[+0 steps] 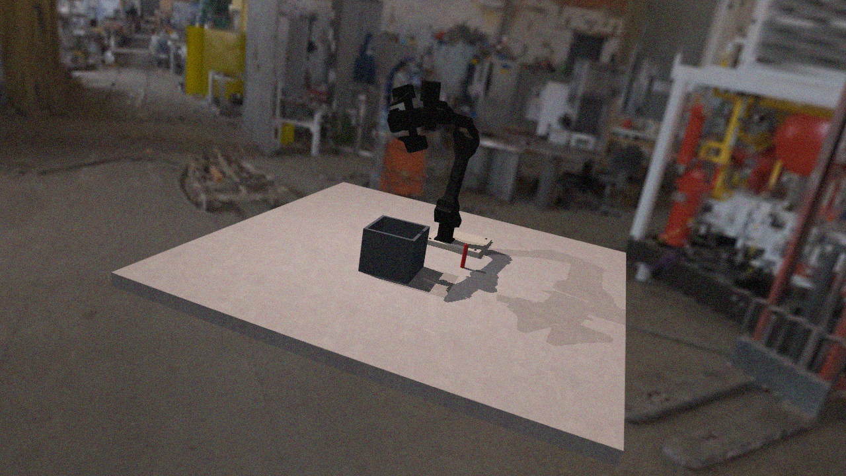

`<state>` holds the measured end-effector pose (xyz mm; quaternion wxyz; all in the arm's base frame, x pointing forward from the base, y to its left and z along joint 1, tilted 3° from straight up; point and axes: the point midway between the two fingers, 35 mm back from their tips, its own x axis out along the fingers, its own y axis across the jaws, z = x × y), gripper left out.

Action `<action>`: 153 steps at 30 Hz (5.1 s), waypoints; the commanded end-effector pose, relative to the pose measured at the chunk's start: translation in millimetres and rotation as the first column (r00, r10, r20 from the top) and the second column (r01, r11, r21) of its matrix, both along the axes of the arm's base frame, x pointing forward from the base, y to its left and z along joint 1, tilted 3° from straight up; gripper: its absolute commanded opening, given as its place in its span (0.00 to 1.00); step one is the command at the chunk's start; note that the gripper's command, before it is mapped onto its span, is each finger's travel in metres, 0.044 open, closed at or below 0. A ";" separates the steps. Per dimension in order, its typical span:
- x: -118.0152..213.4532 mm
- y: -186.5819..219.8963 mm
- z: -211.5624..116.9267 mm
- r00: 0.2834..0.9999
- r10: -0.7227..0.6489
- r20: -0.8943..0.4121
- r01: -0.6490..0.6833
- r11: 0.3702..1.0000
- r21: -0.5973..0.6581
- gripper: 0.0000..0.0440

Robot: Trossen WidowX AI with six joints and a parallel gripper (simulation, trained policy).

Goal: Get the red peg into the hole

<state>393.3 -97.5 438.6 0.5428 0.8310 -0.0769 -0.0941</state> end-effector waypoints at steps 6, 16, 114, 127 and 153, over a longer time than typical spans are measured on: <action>-9.4 44.4 -32.8 0.984 0.130 -0.119 -0.122 0.990 0.072 0.99; -28.4 97.5 -79.9 0.911 0.295 -0.290 -0.258 0.953 0.161 0.99; -203.2 215.9 -379.8 -0.145 0.388 -0.910 -0.570 0.719 0.397 0.01; -187.5 218.8 -331.6 -0.031 0.475 -0.880 -0.624 0.678 0.388 0.00; -148.5 147.6 -231.4 0.220 0.370 -0.903 -0.676 0.725 0.132 0.00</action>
